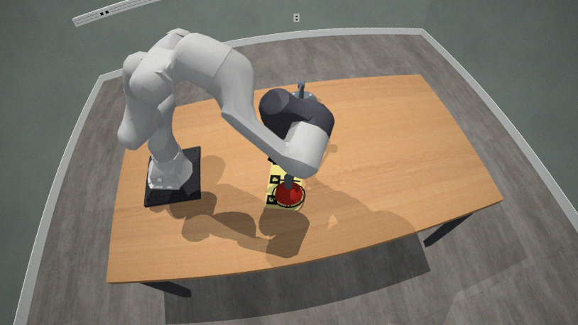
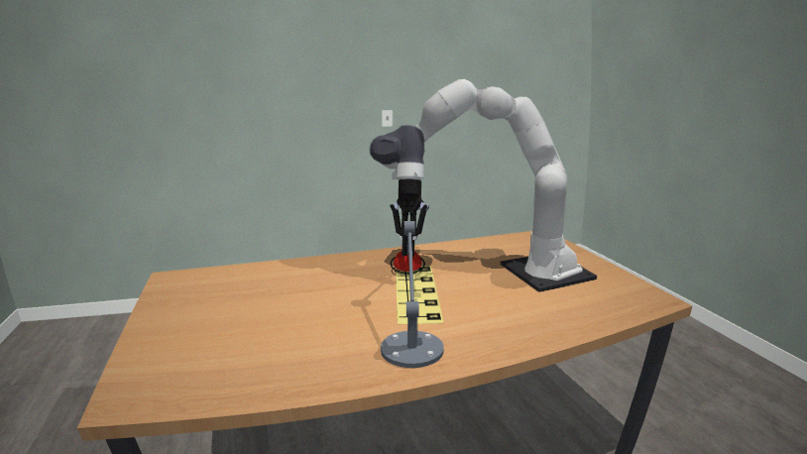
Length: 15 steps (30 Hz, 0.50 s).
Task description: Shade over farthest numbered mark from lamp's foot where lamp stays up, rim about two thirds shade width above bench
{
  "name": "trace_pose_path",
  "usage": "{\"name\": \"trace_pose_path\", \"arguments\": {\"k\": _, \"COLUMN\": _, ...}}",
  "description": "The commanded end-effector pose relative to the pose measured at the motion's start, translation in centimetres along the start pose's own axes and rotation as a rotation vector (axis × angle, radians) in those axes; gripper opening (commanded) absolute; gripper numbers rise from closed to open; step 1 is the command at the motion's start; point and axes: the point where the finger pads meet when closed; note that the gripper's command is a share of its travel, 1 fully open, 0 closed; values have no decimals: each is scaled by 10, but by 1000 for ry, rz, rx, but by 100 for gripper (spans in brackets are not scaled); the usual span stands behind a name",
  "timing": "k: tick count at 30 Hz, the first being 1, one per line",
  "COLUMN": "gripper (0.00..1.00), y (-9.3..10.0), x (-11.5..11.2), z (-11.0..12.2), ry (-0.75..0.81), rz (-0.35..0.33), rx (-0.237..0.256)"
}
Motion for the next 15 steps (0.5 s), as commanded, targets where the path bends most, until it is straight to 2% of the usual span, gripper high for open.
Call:
{"name": "trace_pose_path", "arguments": {"k": 1, "gripper": 10, "y": 4, "x": -8, "z": 1, "ry": 186, "rz": -18, "rx": -18}}
{"name": "trace_pose_path", "arguments": {"k": 15, "gripper": 10, "y": 10, "x": -23, "z": 2, "ry": 197, "rz": -18, "rx": -18}}
Point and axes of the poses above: the point where the finger pads meet when closed, its own y axis back along the fingers, its own z axis across the jaws, x = y × z, and after that the axes turned 11 degrees about y, right-handed
